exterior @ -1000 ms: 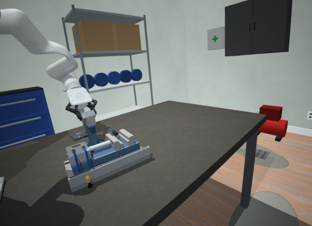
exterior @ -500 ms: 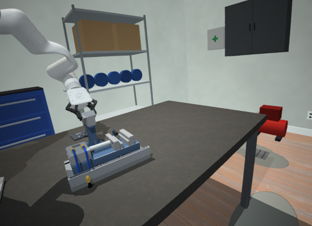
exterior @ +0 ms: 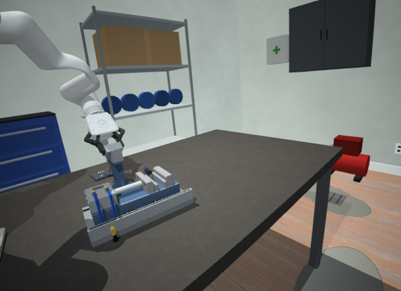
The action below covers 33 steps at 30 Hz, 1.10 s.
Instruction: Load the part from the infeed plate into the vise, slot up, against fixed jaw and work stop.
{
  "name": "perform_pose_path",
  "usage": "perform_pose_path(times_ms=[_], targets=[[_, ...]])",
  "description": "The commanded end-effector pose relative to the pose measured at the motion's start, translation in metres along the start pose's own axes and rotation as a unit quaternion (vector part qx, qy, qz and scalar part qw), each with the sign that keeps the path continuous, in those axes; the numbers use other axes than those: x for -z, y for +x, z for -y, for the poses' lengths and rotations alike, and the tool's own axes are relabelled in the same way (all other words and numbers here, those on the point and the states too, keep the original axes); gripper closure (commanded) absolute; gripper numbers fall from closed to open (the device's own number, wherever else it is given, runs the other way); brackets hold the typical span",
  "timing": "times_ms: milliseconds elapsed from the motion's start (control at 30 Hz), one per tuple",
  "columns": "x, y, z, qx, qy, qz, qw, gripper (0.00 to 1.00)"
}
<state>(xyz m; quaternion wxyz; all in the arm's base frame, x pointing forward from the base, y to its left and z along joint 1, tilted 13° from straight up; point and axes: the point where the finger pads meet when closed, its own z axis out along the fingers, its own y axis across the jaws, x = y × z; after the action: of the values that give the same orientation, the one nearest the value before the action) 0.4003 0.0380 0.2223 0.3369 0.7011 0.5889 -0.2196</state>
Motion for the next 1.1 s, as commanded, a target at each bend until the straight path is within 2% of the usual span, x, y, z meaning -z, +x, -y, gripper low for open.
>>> perform_pose_path(times_ms=[0, 1067], targets=[[0.0022, -0.0013, -0.001, -0.001, -0.001, -0.001, 1.0, 1.0], [0.0121, -0.0112, -0.0004, -0.001, -0.001, -0.001, 1.0, 1.0]])
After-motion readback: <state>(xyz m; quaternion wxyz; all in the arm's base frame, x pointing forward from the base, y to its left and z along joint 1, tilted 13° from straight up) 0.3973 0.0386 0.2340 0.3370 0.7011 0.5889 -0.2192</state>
